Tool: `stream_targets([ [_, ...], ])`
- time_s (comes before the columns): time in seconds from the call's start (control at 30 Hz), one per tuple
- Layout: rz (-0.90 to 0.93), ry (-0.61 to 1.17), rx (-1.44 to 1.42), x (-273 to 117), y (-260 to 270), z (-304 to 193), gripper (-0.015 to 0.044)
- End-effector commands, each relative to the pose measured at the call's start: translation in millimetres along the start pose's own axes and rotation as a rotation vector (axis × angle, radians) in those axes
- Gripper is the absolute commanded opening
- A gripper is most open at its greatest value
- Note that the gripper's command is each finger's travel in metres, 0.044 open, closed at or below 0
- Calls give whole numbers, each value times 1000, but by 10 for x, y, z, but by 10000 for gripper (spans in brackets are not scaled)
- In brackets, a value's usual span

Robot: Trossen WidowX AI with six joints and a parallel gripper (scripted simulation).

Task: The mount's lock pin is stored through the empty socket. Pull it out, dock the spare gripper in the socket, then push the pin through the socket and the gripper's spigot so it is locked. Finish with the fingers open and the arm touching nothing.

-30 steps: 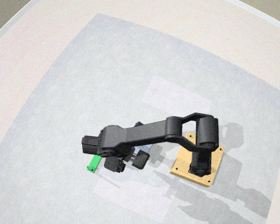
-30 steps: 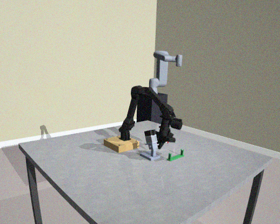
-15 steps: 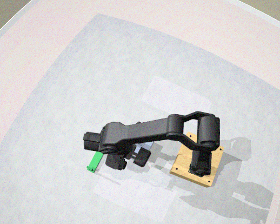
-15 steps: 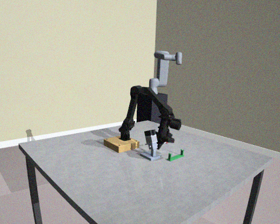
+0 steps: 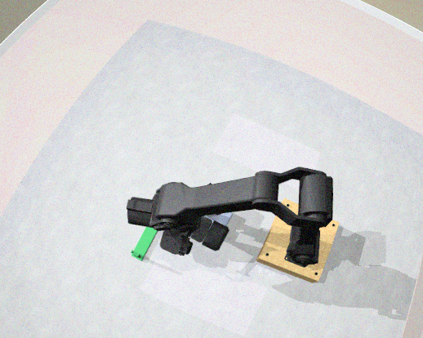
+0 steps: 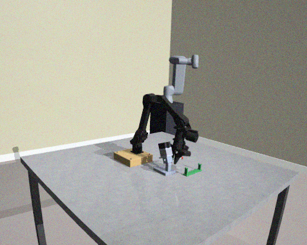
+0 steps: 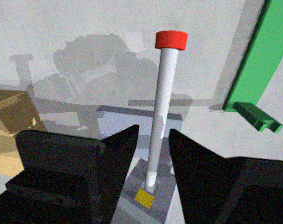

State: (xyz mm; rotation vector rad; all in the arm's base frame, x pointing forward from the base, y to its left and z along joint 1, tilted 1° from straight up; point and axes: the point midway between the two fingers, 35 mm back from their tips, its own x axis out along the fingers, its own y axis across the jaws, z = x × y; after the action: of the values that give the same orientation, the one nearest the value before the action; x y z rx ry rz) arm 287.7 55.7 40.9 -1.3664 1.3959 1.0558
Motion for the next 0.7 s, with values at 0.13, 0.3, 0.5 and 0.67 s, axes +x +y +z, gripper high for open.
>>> stream_targets([
  [0.13,-1,0,0,-7,-1,3,200],
  [0.3,2,1,-1,-114,8,53,200],
  [0.5,7,4,-7,-241,24,114,200],
  [0.67,9,8,-11,-349,33,166,200],
])
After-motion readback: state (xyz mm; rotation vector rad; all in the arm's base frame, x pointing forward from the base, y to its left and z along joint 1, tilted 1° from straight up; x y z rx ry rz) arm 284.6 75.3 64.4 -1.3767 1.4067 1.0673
